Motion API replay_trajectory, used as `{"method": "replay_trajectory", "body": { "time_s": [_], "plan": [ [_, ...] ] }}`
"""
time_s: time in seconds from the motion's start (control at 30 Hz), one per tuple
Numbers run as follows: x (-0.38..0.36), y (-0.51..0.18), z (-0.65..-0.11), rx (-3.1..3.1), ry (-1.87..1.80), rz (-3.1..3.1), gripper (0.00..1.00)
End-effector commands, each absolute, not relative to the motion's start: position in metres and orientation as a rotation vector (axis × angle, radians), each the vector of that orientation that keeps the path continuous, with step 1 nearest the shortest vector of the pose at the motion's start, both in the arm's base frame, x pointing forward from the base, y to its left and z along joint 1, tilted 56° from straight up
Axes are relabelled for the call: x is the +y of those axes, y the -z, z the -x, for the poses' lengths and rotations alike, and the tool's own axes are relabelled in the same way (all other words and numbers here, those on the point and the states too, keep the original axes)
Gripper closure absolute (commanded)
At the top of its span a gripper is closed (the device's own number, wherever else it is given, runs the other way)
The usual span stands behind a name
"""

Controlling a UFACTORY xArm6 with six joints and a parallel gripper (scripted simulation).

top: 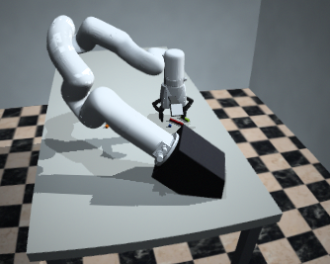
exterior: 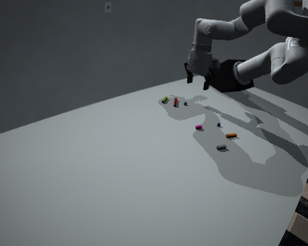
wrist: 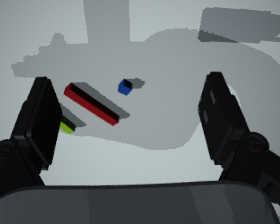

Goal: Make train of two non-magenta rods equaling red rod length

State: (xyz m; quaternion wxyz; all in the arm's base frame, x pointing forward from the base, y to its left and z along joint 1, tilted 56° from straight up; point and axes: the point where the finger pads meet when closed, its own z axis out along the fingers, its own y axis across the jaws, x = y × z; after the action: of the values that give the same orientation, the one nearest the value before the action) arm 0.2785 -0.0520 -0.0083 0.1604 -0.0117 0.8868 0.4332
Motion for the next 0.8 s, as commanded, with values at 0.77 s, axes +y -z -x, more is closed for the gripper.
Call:
{"method": "replay_trajectory", "body": {
  "time_s": [0.77],
  "plan": [
    [0.039,-0.13,-0.325,2.52,-1.255,0.042,0.0]
  ]
}}
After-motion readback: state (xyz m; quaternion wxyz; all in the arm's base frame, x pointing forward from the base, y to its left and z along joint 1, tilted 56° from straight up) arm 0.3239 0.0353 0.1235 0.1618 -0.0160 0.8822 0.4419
